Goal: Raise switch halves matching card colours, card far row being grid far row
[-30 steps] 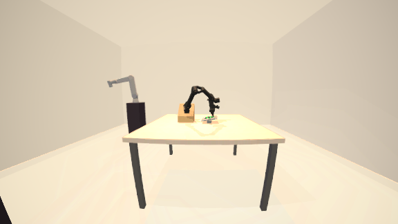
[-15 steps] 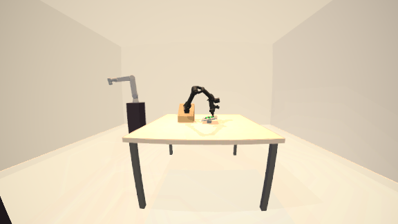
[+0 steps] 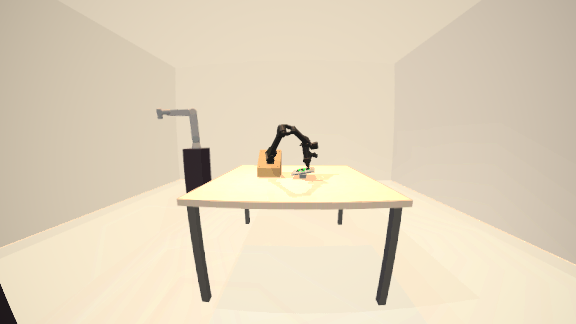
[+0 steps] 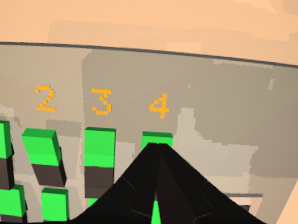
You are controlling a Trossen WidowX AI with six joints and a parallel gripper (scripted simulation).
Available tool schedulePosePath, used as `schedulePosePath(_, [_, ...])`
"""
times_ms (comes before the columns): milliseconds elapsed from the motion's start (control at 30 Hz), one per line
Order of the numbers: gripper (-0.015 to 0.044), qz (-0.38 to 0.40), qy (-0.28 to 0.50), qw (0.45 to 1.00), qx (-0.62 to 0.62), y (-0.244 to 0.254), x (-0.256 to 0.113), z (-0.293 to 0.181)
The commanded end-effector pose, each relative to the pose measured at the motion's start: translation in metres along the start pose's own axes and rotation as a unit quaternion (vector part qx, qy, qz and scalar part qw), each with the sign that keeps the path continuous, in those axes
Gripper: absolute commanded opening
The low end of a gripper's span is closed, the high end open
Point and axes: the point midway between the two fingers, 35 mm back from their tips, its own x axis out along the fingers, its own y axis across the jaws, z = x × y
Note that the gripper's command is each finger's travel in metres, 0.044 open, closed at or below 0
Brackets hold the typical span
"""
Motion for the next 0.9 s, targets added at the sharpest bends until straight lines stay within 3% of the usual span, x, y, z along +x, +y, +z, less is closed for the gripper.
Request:
schedulePosePath(0, [0.0,0.0,0.0,1.0,0.0,0.0,-0.003,0.0])
schedulePosePath(200, [0.0,0.0,-0.012,1.0,-0.003,0.001,-0.064,-0.003])
schedulePosePath(333, [0.0,0.0,-0.012,1.0,-0.003,0.003,-0.064,-0.005])
schedulePosePath(500, [0.0,0.001,-0.012,1.0,-0.004,0.051,-0.063,-0.06])
schedulePosePath(667, [0.0,0.001,-0.012,1.0,-0.004,0.053,-0.061,-0.062])
schedulePosePath(867, [0.0,0.0,-0.025,1.0,-0.004,0.052,-0.028,-0.063])
